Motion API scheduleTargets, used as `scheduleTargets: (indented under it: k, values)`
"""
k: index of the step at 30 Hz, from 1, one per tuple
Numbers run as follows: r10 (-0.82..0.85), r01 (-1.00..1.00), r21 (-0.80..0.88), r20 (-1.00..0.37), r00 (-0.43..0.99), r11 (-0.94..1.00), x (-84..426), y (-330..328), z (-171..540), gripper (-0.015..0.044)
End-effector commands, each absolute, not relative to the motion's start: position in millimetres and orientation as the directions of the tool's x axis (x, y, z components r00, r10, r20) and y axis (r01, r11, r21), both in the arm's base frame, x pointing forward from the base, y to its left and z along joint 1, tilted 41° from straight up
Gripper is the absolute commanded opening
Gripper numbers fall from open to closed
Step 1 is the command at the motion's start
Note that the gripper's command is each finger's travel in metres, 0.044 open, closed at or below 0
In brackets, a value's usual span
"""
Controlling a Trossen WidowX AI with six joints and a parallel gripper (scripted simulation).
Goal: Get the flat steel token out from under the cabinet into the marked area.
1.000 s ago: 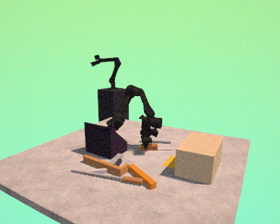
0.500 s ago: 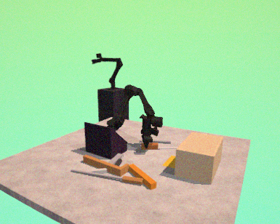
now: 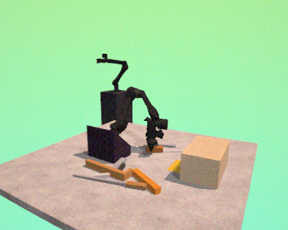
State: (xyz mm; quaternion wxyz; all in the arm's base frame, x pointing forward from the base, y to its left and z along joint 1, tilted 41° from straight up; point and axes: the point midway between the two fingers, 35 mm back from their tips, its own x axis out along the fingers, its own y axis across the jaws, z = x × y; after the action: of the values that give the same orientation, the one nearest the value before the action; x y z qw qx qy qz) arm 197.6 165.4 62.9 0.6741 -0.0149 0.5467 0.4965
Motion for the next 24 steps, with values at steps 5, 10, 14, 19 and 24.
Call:
scheduleTargets:
  k: [5, 10, 14, 19, 24]
  values:
    - [0.656, -0.693, 0.519, -0.749, -0.087, 0.501, 193.8, 172.4, 71.1, 0.0000]
    - [0.657, -0.693, 0.519, -0.749, -0.087, 0.501, 191.3, 176.1, 74.7, 0.0000]
    - [0.657, -0.693, 0.519, -0.749, -0.087, 0.500, 189.2, 179.1, 77.7, 0.0000]
    - [0.658, -0.689, 0.522, -0.748, -0.087, 0.502, 187.2, 181.9, 80.5, 0.0000]
    - [0.658, -0.664, 0.536, -0.748, -0.087, 0.522, 187.1, 182.0, 80.6, 0.0000]
